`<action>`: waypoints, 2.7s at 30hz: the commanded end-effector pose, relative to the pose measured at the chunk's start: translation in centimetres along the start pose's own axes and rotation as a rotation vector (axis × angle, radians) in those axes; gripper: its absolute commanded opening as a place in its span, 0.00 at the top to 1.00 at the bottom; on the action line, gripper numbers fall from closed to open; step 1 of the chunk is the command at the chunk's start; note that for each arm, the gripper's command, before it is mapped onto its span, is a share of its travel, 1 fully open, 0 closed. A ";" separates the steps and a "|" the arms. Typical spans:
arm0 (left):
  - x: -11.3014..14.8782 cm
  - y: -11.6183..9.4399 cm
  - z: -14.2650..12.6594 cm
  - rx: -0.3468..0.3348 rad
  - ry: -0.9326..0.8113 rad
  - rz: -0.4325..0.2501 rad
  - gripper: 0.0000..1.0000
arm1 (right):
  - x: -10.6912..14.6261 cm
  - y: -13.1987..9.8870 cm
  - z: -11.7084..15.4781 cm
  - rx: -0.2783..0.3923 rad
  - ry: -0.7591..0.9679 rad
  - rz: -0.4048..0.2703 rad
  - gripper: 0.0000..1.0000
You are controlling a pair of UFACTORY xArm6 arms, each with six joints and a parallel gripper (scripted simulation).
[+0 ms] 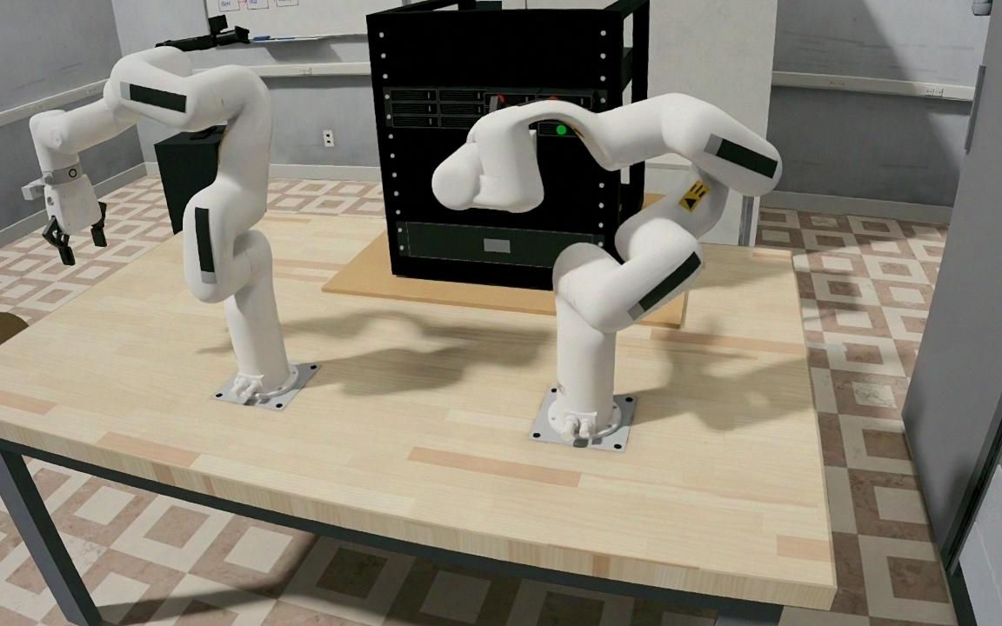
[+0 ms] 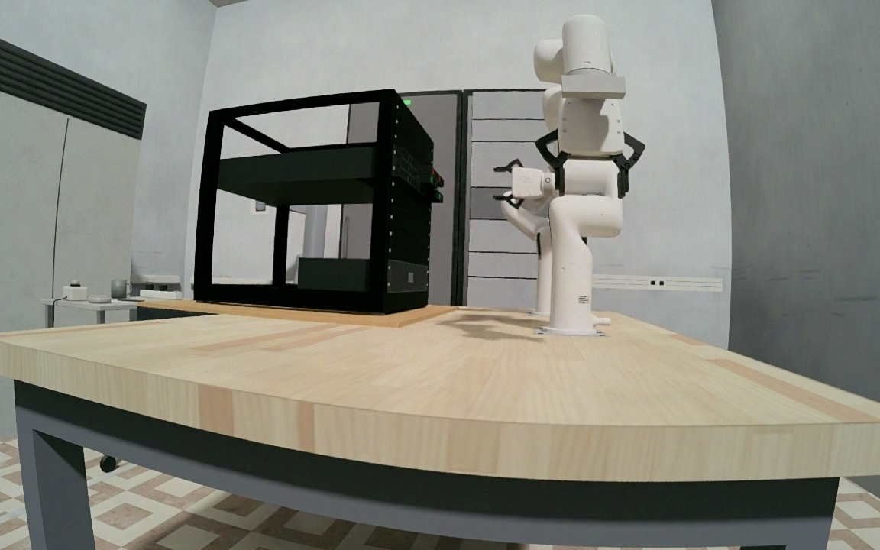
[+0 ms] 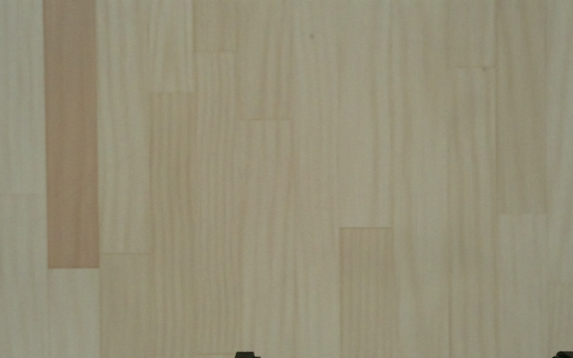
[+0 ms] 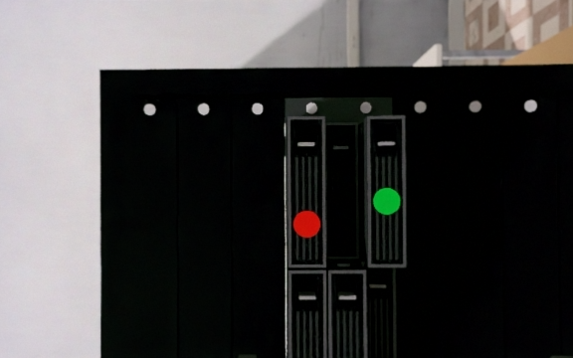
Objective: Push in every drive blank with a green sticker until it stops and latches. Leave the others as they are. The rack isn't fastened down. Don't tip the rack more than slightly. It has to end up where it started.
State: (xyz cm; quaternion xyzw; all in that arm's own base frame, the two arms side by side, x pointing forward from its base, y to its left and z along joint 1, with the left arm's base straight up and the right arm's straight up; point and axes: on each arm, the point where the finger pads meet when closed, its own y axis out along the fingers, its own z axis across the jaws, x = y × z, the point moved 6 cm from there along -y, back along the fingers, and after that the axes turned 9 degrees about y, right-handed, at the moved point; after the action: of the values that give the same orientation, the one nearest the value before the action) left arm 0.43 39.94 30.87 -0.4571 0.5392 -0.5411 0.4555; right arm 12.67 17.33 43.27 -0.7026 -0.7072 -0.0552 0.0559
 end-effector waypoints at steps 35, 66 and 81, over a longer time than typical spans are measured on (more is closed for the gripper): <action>-0.1 -0.1 0.0 -0.001 0.000 0.004 0.00 | 8.4 8.7 2.7 -0.001 0.003 -0.001 0.00; -0.1 -0.1 0.0 -0.001 0.000 0.004 0.00 | 14.2 14.8 4.7 -0.002 0.003 -0.001 0.00; -0.1 -0.1 0.0 -0.001 0.000 0.004 0.00 | 14.2 14.8 4.7 -0.002 0.003 -0.001 0.00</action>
State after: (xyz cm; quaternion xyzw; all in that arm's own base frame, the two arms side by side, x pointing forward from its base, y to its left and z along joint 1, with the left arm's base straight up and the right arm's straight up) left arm 0.43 39.94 30.87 -0.4571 0.5392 -0.5411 0.4555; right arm 27.40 32.13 40.67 -0.7024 -0.7075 -0.0552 0.0557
